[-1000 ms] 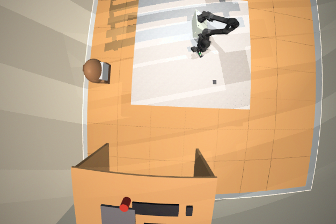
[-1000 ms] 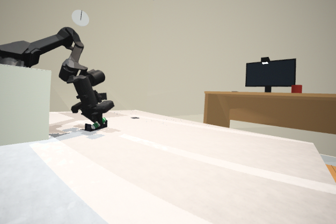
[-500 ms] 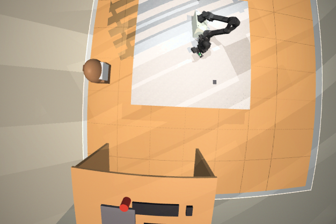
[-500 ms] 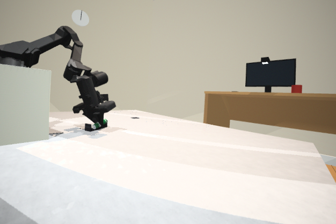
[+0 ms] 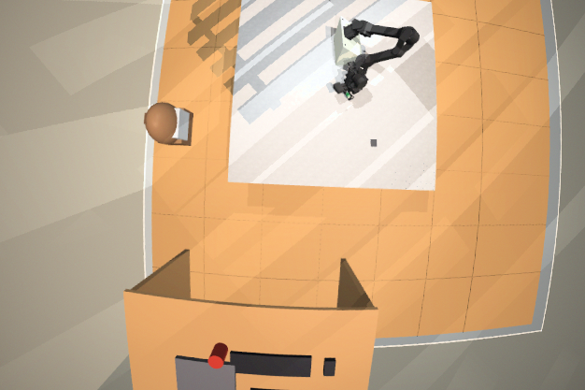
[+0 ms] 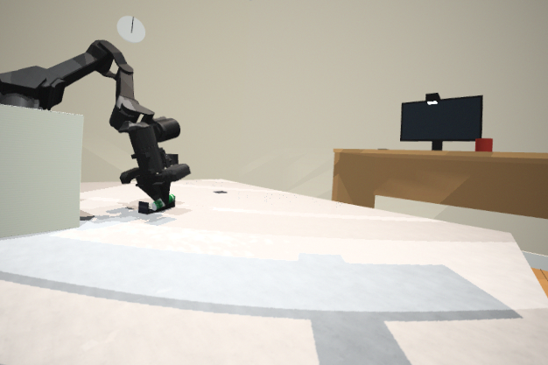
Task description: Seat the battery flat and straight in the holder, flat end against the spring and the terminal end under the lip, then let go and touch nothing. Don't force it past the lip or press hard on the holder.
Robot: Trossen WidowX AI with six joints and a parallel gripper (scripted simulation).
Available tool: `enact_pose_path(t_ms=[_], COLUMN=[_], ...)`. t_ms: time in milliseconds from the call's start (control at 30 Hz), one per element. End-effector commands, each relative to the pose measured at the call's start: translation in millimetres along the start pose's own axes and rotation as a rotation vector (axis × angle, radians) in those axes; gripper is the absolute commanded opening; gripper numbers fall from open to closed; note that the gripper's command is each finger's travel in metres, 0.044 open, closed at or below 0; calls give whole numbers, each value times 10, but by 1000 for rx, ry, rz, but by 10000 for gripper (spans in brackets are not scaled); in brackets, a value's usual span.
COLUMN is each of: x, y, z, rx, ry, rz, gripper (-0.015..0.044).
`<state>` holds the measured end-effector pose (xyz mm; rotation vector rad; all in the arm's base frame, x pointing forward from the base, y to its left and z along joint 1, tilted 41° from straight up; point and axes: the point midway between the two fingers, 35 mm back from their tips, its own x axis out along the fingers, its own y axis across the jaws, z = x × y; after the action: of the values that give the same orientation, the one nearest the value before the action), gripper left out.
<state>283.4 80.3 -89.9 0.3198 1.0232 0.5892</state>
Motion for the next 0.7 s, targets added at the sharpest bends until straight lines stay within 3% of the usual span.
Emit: enact_pose_path(t_ms=[0,667], x=[23,17], y=[10,56], z=[-61,-49], rx=[-4,-21], ry=[45,148], rz=[-5,-9], gripper=[66,66])
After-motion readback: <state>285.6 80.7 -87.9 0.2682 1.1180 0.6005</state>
